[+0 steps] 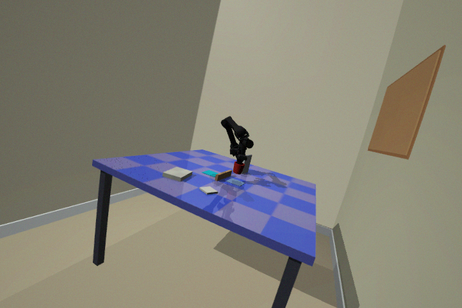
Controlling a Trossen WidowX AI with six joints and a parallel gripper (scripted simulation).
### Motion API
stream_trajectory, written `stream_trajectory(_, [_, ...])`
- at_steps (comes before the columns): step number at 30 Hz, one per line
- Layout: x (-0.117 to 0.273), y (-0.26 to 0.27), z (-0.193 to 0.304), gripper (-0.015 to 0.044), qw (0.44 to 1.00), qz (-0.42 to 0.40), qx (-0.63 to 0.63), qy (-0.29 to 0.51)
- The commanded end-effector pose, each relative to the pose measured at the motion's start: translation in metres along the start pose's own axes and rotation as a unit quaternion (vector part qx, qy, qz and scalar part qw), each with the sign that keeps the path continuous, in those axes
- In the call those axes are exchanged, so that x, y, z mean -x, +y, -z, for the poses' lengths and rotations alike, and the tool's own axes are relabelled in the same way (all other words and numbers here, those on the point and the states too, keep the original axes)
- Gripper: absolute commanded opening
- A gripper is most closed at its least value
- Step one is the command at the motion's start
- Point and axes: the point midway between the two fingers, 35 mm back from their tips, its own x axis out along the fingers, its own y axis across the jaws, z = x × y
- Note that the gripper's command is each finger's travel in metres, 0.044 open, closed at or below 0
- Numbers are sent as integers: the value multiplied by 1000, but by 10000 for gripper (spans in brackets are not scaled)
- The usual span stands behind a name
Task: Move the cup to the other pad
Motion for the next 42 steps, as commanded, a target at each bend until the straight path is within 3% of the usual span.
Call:
stream_trajectory(1, [0,0,0,0,1000,0,0,0])
stream_trajectory(42, [3,-44,-75,0,1000,2,-2,0])
